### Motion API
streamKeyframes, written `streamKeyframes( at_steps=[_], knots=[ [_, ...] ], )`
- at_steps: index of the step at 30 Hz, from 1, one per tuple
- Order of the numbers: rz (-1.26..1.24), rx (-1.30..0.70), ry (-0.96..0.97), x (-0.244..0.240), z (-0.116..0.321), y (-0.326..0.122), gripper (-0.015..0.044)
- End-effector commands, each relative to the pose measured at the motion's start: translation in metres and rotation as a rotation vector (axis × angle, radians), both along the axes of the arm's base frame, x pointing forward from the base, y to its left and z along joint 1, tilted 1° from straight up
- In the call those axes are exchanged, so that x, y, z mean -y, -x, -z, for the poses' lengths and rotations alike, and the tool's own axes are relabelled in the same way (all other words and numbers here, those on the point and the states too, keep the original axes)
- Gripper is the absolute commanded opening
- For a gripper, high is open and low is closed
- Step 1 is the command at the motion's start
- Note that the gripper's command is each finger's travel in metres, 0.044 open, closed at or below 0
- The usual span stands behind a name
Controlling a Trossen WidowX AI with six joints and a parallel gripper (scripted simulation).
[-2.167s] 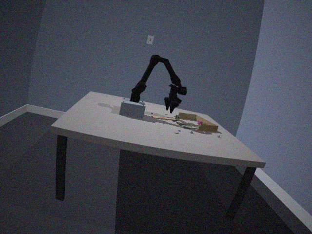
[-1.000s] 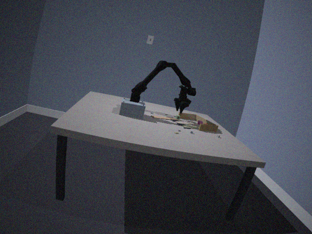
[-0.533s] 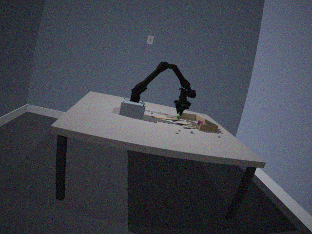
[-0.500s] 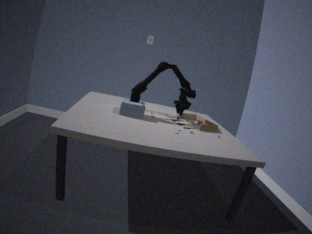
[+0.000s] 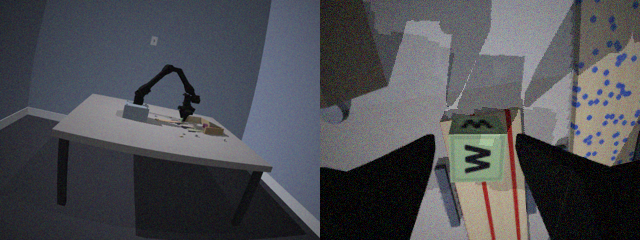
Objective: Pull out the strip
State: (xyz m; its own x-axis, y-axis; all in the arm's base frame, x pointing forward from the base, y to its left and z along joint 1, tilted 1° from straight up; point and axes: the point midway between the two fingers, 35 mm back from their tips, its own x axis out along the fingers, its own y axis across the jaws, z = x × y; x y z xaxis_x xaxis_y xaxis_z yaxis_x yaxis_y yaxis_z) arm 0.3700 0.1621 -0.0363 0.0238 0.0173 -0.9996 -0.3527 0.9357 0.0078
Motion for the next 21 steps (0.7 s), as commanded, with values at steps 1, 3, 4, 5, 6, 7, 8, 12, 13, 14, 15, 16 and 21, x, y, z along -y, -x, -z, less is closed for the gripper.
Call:
streamKeyframes(
  at_steps=[1, 3, 4, 5, 6, 7, 8, 12, 13, 14, 15, 16, 21],
  knots=[
    [0.004, -0.009, 0.004, 0.0009, 0.0090, 0.0025, 0.0250],
    [0.004, -0.009, 0.004, 0.0009, 0.0090, 0.0025, 0.0250],
    [0.004, -0.009, 0.004, 0.0009, 0.0090, 0.0025, 0.0250],
    [0.004, -0.009, 0.004, 0.0009, 0.0090, 0.0025, 0.0250],
    [0.004, -0.009, 0.004, 0.0009, 0.0090, 0.0025, 0.0250],
    [0.004, -0.009, 0.004, 0.0009, 0.0090, 0.0025, 0.0250],
    [0.000, -0.006, 0.003, 0.0007, 0.0063, 0.0016, 0.0224],
    [0.000, -0.006, 0.003, 0.0007, 0.0063, 0.0016, 0.0119],
    [0.000, -0.006, 0.003, 0.0007, 0.0063, 0.0016, 0.0112],
    [0.000, -0.006, 0.003, 0.0007, 0.0063, 0.0016, 0.0105],
    [0.000, -0.006, 0.003, 0.0007, 0.0063, 0.0016, 0.0099],
    [0.000, -0.006, 0.003, 0.0007, 0.0063, 0.0016, 0.0092],
    [0.000, -0.005, 0.003, 0.0008, 0.0061, 0.0018, 0.0000]
  ],
)
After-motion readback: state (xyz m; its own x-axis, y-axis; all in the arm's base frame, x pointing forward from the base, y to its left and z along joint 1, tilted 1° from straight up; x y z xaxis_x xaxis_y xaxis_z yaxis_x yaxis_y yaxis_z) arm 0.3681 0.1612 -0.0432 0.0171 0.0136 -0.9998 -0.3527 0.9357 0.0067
